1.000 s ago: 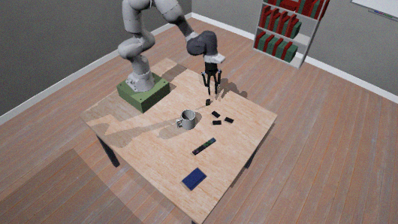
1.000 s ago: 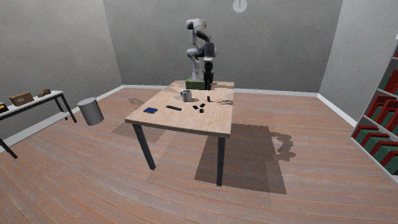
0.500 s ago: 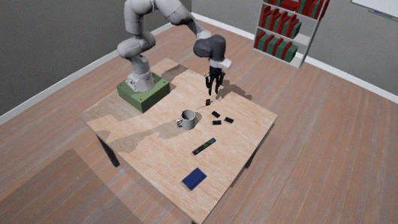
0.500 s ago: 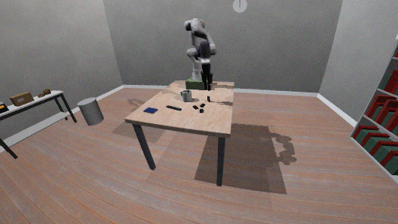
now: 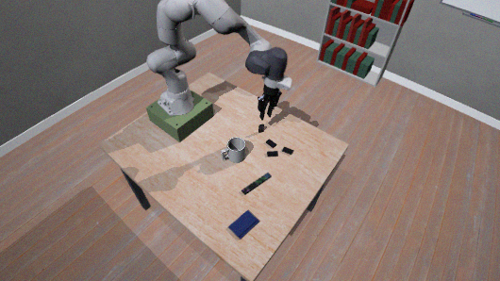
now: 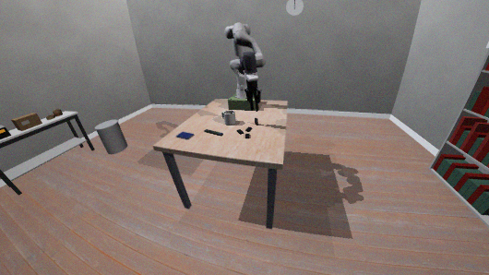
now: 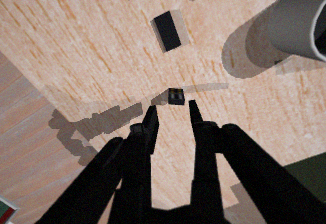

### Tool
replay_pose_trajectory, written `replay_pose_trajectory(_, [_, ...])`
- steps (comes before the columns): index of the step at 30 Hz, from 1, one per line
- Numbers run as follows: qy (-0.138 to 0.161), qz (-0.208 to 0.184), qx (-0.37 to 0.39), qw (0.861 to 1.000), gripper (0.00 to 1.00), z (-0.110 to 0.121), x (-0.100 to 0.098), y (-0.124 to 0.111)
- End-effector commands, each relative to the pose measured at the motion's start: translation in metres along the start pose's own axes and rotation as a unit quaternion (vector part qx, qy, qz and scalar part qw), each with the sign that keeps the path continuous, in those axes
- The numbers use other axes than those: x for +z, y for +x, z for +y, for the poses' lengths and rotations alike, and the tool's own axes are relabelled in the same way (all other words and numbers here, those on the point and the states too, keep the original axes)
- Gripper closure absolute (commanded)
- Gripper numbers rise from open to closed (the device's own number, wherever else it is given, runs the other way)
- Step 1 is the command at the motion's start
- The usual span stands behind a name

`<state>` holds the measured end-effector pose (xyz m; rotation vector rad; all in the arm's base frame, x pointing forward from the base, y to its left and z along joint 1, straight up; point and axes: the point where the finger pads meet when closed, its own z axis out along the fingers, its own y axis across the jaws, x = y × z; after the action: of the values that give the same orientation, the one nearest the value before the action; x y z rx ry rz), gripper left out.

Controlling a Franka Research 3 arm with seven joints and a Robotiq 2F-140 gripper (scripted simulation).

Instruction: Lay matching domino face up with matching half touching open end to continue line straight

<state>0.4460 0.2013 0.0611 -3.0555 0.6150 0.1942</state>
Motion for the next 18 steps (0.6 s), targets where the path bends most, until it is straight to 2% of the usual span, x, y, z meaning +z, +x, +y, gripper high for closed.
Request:
replay_pose_trajectory(1, [0.0,-0.007,-0.035,0.999,0.66,0.001,0.0,-0.002])
replay_pose_trajectory(14, [0.0,-0.007,-0.035,0.999,0.66,0.001,0.0,-0.002])
replay_pose_trajectory(16, [-0.002,0.001,-0.015,1.0,0.66,0.002,0.004,-0.002])
replay_pose_trajectory(18, [-0.002,0.025,0.031,0.999,0.66,0.004,0.017,-0.004])
